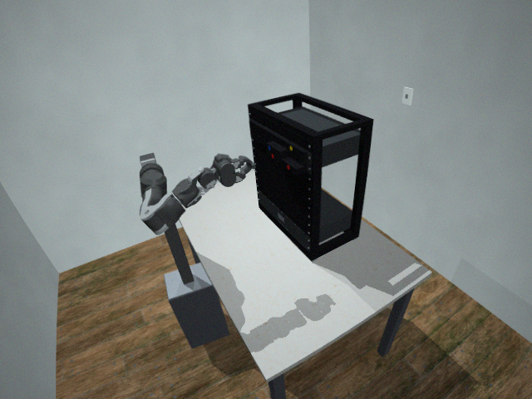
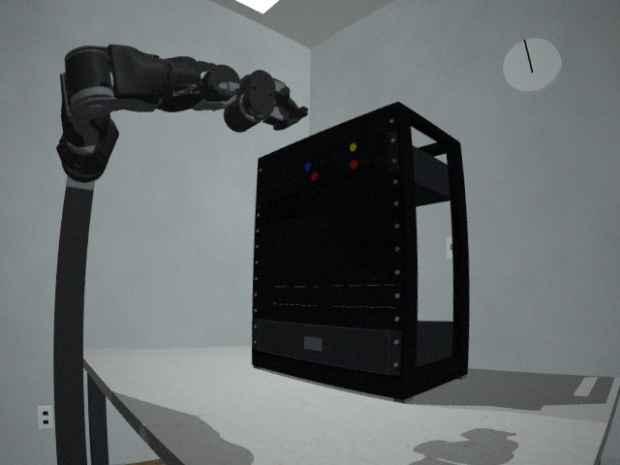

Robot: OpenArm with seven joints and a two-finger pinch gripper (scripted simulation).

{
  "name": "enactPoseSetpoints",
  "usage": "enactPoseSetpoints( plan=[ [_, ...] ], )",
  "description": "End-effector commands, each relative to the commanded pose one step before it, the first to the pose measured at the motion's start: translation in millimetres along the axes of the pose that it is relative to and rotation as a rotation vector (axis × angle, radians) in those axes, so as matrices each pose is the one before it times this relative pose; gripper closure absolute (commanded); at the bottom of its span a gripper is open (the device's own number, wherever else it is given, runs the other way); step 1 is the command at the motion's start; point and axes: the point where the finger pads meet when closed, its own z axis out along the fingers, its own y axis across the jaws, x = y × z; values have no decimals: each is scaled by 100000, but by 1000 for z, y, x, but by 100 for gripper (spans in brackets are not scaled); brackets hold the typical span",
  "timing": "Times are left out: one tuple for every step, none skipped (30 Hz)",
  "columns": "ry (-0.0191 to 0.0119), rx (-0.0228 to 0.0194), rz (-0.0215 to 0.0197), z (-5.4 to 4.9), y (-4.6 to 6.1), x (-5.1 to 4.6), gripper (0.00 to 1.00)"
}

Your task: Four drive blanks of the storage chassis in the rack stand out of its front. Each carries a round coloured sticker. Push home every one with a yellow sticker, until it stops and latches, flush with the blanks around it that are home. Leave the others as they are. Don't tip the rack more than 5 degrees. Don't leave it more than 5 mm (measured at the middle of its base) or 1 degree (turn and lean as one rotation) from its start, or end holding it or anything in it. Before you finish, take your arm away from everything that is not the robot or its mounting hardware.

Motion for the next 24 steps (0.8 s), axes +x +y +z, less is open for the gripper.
enactPoseSetpoints(
  plan=[
    [1228, -631, 1321, -5058, -388, 1288, 100],
    [-16, 3, -3, -5471, -146, -366, 100],
    [-18, 5, -3, -5696, -156, -383, 100],
    [-13, 3, 3, -5842, -156, -391, 100],
    [-14, 5, 1, -5723, -156, -383, 100],
    [-15, 5, -1, -5579, -155, -374, 100],
    [0, 0, 0, 0, 0, 0, 100],
    [0, 0, 0, 0, 0, 0, 100],
    [-15, 6, -1, -5404, -152, -362, 100],
    [-15, 6, -1, -5192, -147, -348, 100],
    [-13, 6, -1, -4941, -140, -330, 100],
    [-12, 5, 0, -4650, -131, -310, 100],
    [-11, 5, 0, -4322, -122, -288, 100],
    [-11, 5, -1, -3960, -114, -264, 100],
    [-13, 6, -4, -3571, -111, -238, 100],
    [-4, 2, 4, -3169, -81, -210, 100],
    [-7, 4, 0, -2747, -80, -183, 100],
    [-5, 3, 1, -2327, -66, -154, 100],
    [-7, 3, -2, -1909, -60, -127, 100],
    [0, 1, 4, -1514, -35, -101, 100],
    [-3, 2, 0, -1137, -33, -75, 100],
    [-3, 2, -2, -798, -27, -52, 100],
    [-3, 1, -2, -506, -19, -33, 100],
    [0, 0, 0, 0, 0, 0, 100]
  ],
)
